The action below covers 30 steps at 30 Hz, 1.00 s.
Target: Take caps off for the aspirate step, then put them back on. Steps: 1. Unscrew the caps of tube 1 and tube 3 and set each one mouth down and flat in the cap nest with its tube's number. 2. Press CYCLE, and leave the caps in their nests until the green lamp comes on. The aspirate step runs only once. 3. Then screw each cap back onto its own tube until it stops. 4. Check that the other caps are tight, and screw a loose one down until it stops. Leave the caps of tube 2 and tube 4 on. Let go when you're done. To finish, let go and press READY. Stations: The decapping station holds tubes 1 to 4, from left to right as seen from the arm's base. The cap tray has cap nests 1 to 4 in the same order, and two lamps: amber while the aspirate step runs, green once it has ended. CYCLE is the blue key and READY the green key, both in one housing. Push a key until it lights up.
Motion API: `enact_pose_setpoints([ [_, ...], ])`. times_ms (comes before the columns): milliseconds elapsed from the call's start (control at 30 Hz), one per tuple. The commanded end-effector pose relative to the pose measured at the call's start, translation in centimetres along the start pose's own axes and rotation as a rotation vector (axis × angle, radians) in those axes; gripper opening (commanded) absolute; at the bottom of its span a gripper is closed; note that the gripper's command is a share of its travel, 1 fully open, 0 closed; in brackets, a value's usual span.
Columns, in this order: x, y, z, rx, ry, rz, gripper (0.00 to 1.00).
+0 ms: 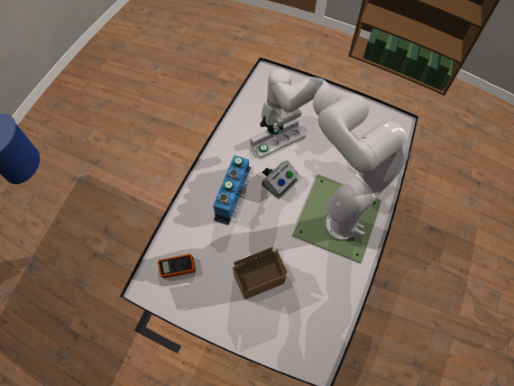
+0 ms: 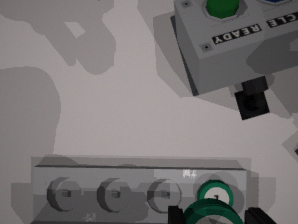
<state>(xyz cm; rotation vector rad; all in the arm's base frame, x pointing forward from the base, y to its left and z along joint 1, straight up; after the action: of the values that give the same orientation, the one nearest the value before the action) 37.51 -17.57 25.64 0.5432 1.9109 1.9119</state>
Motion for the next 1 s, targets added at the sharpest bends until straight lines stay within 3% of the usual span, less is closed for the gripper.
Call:
enact_pose_setpoints([
  [0,-1.2,0.1,-3.3,0.001,0.002,-0.004,0.0],
  [200,-2.2,0.1,-7.0,0.001,0.002,-0.004,0.0],
  [567,-2.3,0.1,-7.2,0.001,0.002,-0.004,0.0],
  [833,-2.3,-3.9,-7.2,0.001,0.002,-0.004,0.0],
  [967,-2.3,-4.9,-7.2,0.001,0.002,-0.003,0.0],
])
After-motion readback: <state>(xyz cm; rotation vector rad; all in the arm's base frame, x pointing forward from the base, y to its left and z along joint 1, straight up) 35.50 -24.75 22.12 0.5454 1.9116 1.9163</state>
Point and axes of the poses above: the point where the finger pads meet when closed, its own y axis back along the fingers, its own z axis across the jaws, x = y × z, the point moved 9 cm from there along y, back along the fingers, and after that the axes turned 2 degrees about y, right-handed, at the moved point
